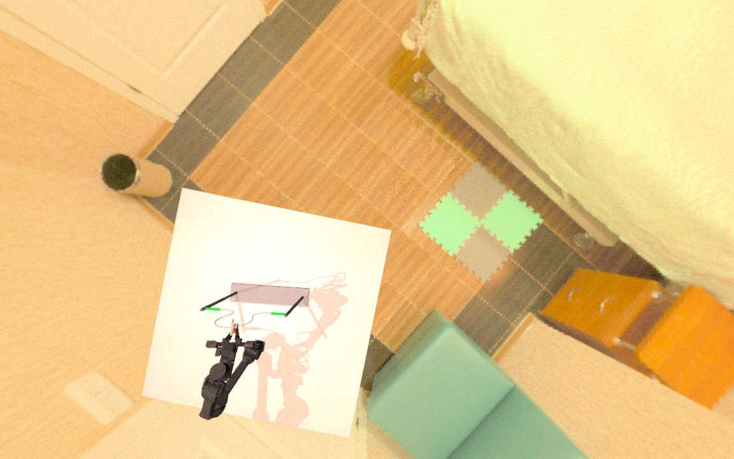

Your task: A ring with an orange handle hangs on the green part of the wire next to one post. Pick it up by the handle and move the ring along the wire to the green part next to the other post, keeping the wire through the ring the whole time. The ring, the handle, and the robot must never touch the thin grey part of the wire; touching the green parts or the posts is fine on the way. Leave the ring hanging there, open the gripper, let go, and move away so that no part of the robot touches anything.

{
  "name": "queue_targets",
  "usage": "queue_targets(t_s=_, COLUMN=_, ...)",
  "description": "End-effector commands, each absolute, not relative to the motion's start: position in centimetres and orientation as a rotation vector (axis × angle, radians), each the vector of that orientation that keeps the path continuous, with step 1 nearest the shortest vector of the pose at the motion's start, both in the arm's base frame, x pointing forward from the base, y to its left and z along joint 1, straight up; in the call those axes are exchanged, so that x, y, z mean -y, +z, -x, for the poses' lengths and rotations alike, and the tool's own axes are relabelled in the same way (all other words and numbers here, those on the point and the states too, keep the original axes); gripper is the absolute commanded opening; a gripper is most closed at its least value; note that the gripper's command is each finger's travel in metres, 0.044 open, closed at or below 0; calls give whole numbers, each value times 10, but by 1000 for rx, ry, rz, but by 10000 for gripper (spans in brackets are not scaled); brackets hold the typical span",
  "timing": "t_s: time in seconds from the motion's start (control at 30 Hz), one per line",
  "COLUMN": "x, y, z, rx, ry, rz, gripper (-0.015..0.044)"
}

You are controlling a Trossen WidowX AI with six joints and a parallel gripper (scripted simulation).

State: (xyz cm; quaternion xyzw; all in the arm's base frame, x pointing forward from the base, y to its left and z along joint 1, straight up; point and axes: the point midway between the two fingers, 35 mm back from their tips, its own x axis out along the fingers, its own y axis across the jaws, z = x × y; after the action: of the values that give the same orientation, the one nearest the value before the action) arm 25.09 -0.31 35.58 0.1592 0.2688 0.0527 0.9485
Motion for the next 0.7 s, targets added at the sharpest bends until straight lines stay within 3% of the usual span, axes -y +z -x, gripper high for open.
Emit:
queue_targets(t_s=0.0, x=5, y=355, z=-251, rx=-540, ry=92, rz=-263, gripper=-150)
queue_targets(t_s=0.67, x=16, y=352, z=-253, rx=-507, ry=17, rz=7, gripper=-150)
